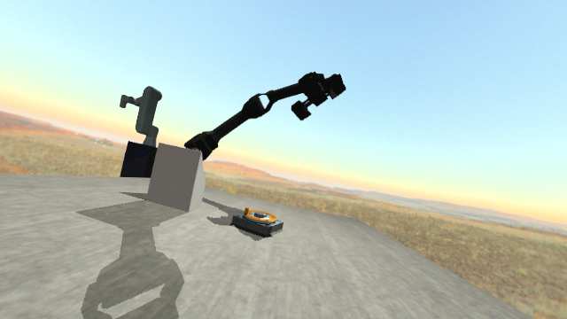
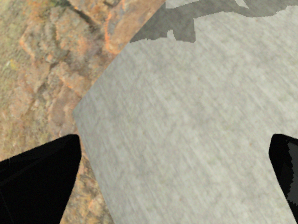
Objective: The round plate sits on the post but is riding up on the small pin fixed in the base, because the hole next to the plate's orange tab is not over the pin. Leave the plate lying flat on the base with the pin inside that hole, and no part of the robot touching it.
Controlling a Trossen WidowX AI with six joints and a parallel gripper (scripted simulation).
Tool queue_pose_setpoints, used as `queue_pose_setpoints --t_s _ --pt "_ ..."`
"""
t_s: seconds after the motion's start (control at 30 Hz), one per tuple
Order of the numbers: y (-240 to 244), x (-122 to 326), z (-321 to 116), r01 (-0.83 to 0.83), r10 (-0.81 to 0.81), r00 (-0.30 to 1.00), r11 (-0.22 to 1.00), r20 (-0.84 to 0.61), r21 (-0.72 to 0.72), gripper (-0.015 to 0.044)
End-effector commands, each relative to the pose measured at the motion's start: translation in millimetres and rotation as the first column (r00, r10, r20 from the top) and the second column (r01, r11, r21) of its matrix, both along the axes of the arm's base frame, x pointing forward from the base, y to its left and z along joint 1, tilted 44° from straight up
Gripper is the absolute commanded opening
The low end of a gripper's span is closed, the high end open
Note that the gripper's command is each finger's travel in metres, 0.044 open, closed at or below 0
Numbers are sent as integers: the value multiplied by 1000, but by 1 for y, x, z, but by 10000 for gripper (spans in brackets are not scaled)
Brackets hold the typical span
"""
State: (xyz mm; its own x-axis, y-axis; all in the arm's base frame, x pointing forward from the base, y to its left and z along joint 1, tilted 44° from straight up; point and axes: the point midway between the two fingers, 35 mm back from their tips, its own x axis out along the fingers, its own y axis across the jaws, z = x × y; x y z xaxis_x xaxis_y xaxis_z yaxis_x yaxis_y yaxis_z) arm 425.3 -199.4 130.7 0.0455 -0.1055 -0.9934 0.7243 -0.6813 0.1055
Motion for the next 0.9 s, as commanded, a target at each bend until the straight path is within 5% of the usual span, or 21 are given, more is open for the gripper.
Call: queue_pose_setpoints --t_s 0.0,0.3,0.47,0.6,0.77,0.87 --pt "1 0 -1 -14 14 1000 1000 -2 4 374" --pt "45 -15 -58 -563 569 822 807 22 181 137" --pt "80 -37 -95 -836 832 533 492 151 244 6" --pt "99 -51 -111 -922 904 358 304 234 238 0" --pt "136 -86 -140 -987 918 -12 -74 397 142 0" --pt "147 -98 -146 -980 893 -116 -174 436 96 0"
